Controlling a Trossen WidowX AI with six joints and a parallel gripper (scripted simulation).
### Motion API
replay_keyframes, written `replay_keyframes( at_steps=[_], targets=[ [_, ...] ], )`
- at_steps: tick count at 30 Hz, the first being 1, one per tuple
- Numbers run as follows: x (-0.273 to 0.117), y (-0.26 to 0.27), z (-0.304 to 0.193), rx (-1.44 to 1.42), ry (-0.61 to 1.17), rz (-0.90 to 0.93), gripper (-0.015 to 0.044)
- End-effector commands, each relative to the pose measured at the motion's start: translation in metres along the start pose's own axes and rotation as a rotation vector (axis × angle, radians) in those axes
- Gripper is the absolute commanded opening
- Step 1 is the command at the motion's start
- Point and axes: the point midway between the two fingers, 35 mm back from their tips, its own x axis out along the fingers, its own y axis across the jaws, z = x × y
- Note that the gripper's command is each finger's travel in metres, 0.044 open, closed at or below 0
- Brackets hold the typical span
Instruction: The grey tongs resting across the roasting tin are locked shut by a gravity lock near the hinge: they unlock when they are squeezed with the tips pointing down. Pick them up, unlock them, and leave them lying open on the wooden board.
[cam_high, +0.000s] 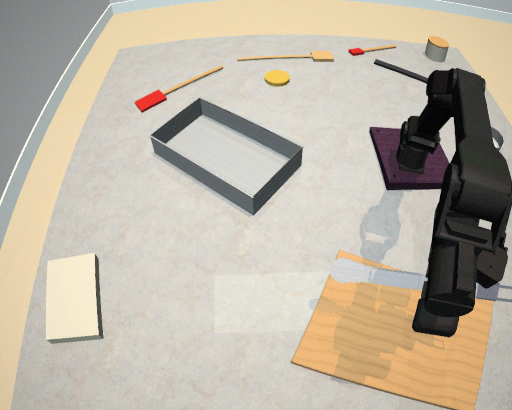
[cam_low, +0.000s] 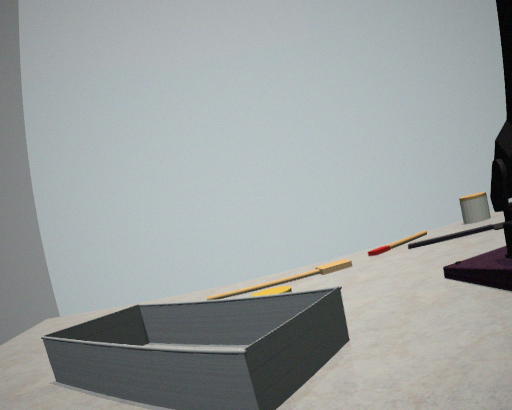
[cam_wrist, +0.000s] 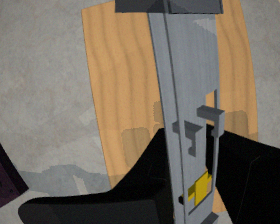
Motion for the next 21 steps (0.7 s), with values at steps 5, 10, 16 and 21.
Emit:
replay_keyframes(
  at_steps=[5, 10, 16, 21],
  targets=[
    [-0.0069, -0.0089, 0.0019, 0.007, 0.243, -0.074, -0.0150],
    [-0.0075, -0.0096, 0.0021, 0.008, 0.262, -0.081, -0.0150],
    [-0.0075, -0.0096, 0.0021, 0.008, 0.262, -0.081, -0.0150],
    [-0.0037, -0.0106, 0.0012, 0.008, 0.262, -0.080, -0.0150]
  ],
)
